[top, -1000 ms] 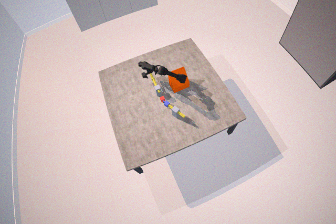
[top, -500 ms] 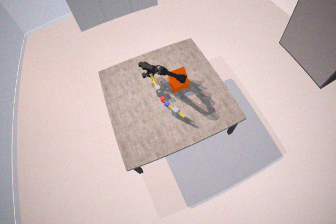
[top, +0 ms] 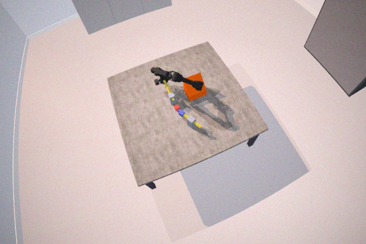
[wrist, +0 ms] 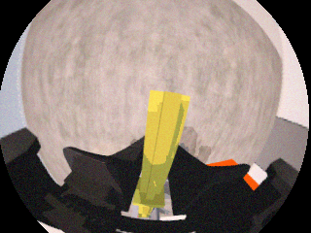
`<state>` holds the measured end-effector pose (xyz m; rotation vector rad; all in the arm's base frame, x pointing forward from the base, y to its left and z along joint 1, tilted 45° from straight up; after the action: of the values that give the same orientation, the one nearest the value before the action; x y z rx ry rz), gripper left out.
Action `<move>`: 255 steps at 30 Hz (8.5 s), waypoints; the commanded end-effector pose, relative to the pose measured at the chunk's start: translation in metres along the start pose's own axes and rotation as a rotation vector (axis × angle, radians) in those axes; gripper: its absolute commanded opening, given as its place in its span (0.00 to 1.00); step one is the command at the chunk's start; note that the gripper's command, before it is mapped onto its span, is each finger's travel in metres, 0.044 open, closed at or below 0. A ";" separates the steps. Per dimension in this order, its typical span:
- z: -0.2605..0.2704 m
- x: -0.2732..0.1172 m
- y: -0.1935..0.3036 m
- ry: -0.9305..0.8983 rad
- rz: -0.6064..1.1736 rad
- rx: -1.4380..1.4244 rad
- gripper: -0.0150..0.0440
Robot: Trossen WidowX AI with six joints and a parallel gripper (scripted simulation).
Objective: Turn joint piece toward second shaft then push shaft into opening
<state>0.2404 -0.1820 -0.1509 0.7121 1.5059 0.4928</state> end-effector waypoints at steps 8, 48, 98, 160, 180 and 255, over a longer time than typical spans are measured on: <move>0.000 0.000 0.000 0.000 0.000 0.000 0.37; 0.000 0.000 0.000 0.000 0.000 0.000 0.37; 0.000 0.000 0.000 0.000 0.000 0.000 0.37; 0.000 0.000 0.000 0.000 0.000 0.000 0.37; 0.000 0.000 0.000 0.000 0.000 0.000 0.37; 0.000 0.000 0.001 -0.005 0.000 0.000 0.25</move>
<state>0.2404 -0.1821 -0.1510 0.7117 1.5054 0.4921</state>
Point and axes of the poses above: the point midway between the two fingers, 35 mm back from their tips, its own x axis out along the fingers, its own z axis across the jaws, y = z × x, the point moved 2 cm from there along -x, back along the fingers, and after that the axes turned 1 degree about x, right-handed, at the moved point
